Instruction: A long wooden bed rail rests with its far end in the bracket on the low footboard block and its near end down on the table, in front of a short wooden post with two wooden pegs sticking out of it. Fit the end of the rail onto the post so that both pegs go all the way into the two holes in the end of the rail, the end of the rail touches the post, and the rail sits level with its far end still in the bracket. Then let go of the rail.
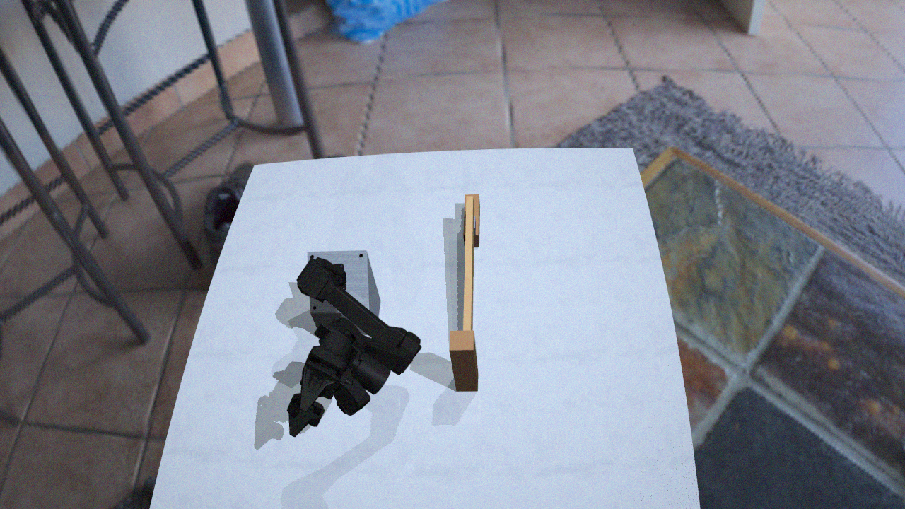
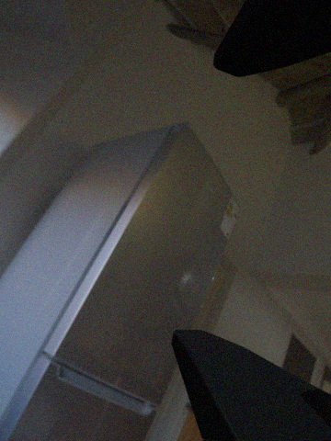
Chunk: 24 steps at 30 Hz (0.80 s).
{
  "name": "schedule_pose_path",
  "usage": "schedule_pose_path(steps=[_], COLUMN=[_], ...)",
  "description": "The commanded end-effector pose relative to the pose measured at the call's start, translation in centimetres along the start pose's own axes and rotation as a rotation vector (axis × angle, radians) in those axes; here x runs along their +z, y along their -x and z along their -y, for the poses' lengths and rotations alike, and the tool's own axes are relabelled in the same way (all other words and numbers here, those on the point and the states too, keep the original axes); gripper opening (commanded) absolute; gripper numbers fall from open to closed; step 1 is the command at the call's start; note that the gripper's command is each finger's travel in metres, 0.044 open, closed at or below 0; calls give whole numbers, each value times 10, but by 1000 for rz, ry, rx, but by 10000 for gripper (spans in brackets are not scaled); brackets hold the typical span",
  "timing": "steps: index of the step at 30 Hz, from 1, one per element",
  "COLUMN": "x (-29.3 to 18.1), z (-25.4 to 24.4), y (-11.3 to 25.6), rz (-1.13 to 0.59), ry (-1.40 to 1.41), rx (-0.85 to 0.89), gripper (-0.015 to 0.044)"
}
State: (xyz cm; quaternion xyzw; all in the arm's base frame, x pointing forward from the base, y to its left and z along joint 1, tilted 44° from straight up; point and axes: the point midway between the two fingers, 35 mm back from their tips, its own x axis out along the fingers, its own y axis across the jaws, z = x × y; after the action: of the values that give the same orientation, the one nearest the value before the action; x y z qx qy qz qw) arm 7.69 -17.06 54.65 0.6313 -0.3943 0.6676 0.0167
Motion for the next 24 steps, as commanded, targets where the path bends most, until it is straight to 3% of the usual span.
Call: schedule_pose_path(steps=[1, 7, 12, 19, 24], x=[-3, -90, -159, -230, -267], z=[0, 19, 46, 94, 137], y=[-1, -10, 3, 43, 91], rz=[-8, -263, -491, -777, -975], ry=[3, 127, 243, 408, 568], rx=[-3, -104, -209, -355, -462], gripper=[426, 440, 440, 440, 440])
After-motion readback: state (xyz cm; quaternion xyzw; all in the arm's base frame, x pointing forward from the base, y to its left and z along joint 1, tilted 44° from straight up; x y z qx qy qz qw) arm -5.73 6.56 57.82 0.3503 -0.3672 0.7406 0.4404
